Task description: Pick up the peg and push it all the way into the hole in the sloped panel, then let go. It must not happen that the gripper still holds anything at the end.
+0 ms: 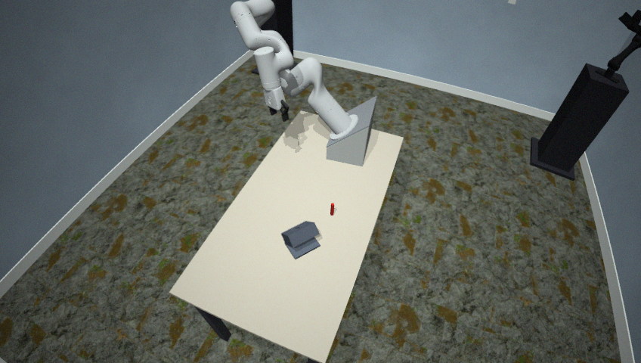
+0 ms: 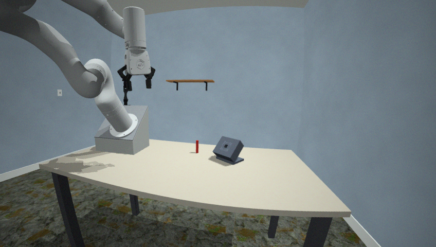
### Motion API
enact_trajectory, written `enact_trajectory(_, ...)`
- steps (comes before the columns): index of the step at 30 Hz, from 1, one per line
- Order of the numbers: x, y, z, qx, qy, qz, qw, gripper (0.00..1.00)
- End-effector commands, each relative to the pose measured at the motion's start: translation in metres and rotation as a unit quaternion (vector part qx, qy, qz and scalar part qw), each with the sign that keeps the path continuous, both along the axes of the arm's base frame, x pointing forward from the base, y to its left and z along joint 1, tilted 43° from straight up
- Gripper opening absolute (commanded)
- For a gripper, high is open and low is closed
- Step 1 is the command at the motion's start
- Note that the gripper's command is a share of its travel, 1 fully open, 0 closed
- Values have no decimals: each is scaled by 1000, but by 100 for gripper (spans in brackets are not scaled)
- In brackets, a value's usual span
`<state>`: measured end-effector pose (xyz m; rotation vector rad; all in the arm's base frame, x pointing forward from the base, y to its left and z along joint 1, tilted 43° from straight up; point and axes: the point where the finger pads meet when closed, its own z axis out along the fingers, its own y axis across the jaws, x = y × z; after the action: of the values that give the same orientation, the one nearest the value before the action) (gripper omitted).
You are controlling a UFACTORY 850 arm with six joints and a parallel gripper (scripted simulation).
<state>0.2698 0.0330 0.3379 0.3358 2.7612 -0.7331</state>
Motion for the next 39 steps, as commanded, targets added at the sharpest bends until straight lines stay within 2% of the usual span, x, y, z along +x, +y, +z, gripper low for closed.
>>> enact_trajectory(1,0,0,0,0,0,0,1000,100)
enact_trajectory(18,1,1,0,0,0,1,1000,100)
enact_trajectory(25,34,17,-11,-29,23,42,998,100)
enact_trajectory(32,68,37,-32,-58,52,88,993,100)
enact_trajectory(34,68,37,-32,-58,52,88,993,100)
enact_trajectory(39,92,51,-52,-77,73,121,987,100)
